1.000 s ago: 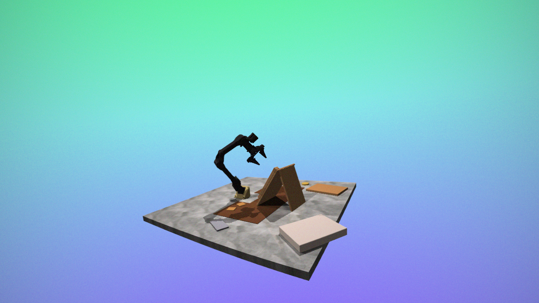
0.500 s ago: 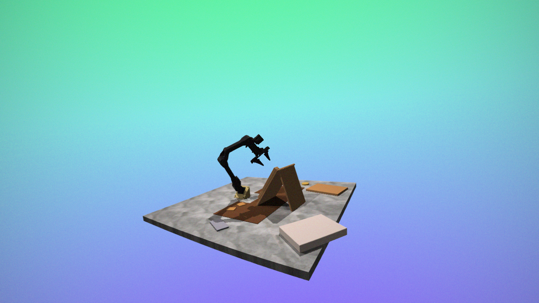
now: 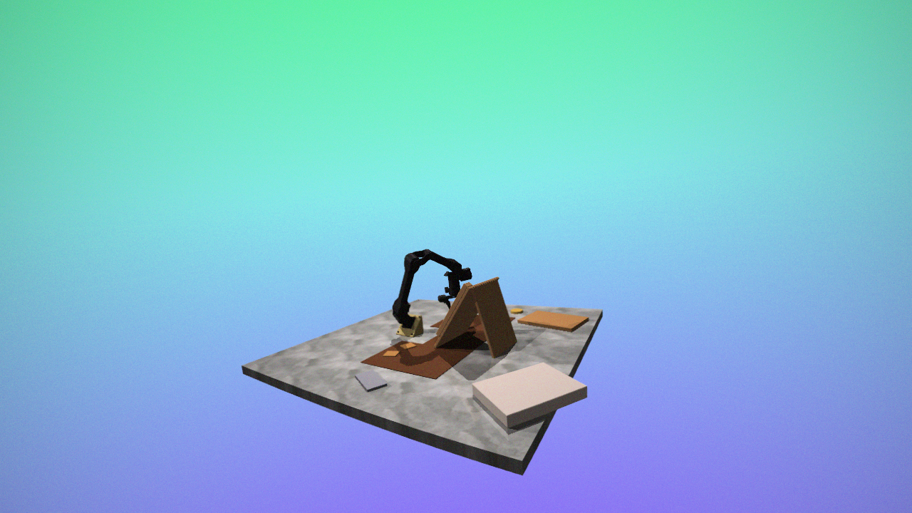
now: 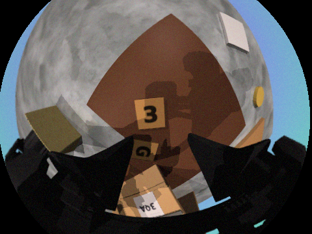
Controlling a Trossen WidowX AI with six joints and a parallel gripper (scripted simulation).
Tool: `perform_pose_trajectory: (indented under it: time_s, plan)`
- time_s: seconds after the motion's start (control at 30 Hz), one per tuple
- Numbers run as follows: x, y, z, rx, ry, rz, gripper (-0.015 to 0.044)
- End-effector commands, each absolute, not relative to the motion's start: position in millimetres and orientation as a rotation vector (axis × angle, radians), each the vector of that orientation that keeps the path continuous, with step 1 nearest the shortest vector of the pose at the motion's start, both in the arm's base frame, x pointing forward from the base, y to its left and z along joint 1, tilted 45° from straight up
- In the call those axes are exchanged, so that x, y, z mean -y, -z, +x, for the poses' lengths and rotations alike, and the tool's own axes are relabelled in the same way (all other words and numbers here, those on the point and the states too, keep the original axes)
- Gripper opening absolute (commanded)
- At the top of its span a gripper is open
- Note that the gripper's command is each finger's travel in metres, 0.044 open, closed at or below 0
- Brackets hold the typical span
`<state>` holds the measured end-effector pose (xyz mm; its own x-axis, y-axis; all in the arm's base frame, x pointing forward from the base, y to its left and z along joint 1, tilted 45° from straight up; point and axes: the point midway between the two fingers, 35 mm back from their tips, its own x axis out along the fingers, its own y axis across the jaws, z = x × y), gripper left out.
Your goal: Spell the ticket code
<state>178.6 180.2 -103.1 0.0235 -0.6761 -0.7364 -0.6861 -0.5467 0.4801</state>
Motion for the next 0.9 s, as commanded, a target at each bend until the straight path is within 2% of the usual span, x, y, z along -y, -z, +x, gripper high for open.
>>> perform_pose_trajectory:
  time_s: [0.0, 0.87]
  plan:
    - [-170.1, 119.2, 164.2, -1.525, -1.686, -2.231, 0.034]
    - [-140.3, 146.3, 160.7, -1.527, -1.685, -2.232, 0.034]
